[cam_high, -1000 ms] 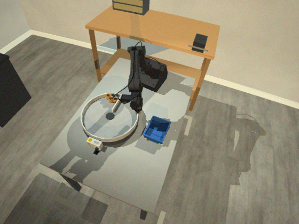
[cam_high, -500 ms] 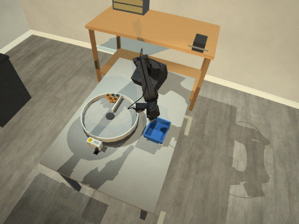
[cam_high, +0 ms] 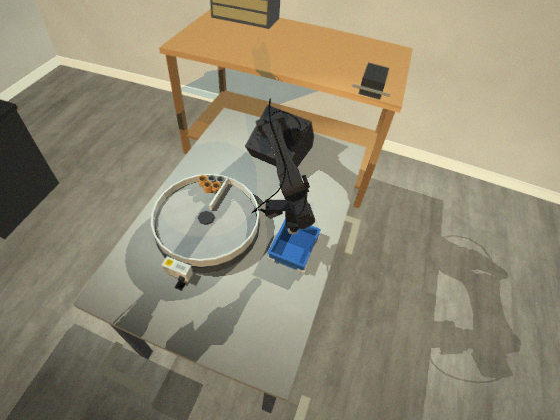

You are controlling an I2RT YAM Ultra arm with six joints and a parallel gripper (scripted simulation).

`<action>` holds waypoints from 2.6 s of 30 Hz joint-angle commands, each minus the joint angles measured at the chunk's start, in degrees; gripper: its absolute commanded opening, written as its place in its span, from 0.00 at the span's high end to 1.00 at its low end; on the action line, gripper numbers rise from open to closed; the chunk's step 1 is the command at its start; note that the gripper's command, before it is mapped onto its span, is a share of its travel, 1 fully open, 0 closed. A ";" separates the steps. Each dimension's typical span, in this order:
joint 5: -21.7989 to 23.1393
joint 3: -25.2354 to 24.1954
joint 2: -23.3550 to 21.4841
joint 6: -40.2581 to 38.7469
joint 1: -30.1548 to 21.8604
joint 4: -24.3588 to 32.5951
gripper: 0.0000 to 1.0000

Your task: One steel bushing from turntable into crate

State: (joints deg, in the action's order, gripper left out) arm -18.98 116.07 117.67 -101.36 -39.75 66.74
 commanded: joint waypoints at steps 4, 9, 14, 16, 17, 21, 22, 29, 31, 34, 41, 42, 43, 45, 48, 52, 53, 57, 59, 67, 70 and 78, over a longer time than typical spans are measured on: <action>-1.38 5.11 1.91 -1.13 -2.29 3.76 1.00; -1.48 6.13 2.58 -1.26 -2.57 4.25 1.00; -1.53 6.91 1.93 -1.33 -2.76 4.67 1.00; -1.54 7.04 2.24 -1.29 -2.78 4.74 1.00; -1.54 7.07 2.28 -1.29 -2.78 4.76 1.00; -1.55 7.11 2.31 -1.28 -2.79 4.79 1.00; -1.55 7.11 2.31 -1.28 -2.79 4.79 1.00; -1.55 7.11 2.31 -1.28 -2.79 4.80 1.00; -1.55 7.11 2.31 -1.28 -2.79 4.80 1.00; -1.55 7.11 2.31 -1.28 -2.79 4.81 1.00; -1.55 7.11 2.31 -1.28 -2.79 4.81 1.00; -1.55 7.11 2.31 -1.28 -2.79 4.81 1.00; -1.55 7.11 2.31 -1.28 -2.79 4.81 1.00; -1.55 7.11 2.31 -1.28 -2.79 4.81 1.00; -1.55 7.11 2.31 -1.28 -2.79 4.81 1.00; -1.55 7.11 2.31 -1.28 -2.79 4.81 1.00; -1.55 7.12 2.35 -1.31 -2.79 4.81 1.00; -1.67 7.32 3.43 -1.75 -3.14 4.89 1.00; -1.71 7.40 3.51 -1.85 -3.25 4.93 1.00; -1.73 7.60 1.95 -1.87 -3.35 5.07 1.00; -1.73 7.62 1.96 -1.87 -3.35 5.08 1.00; -1.73 7.62 1.96 -1.87 -3.35 5.08 1.00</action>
State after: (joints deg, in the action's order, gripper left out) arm -19.92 121.71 121.19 -102.87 -41.98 70.61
